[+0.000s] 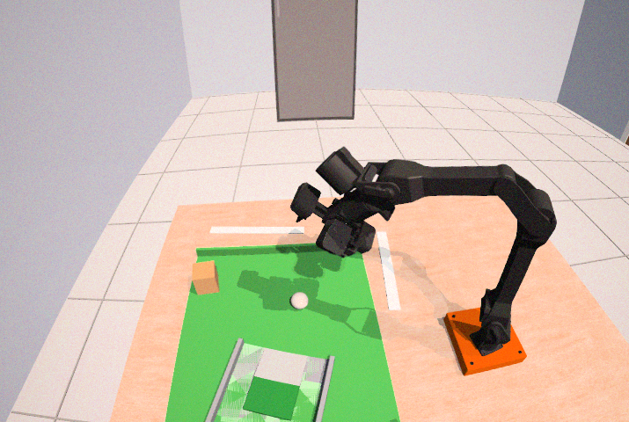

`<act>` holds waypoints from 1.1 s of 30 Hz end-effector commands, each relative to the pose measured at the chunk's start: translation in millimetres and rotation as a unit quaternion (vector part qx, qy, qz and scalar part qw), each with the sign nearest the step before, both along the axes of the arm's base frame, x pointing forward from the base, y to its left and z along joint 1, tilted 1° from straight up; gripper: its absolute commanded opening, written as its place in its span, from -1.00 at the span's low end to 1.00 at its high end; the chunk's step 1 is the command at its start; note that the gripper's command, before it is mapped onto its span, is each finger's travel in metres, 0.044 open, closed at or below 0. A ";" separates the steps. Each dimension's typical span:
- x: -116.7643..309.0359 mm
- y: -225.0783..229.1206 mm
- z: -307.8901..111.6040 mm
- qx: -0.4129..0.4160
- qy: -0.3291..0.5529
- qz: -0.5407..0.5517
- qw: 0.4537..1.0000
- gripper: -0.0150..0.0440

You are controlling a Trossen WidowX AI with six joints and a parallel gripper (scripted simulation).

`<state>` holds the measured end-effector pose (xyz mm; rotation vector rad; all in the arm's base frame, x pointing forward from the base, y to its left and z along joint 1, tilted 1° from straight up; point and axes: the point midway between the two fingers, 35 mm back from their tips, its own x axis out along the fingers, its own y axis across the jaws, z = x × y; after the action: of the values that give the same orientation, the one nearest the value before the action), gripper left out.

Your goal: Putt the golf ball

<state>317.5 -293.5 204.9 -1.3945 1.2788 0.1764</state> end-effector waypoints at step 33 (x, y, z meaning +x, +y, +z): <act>-42.3 452.1 -93.8 0.360 0.241 0.281 0.856 1.00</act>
<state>280.9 157.1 113.8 -1.0566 0.9522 1.3315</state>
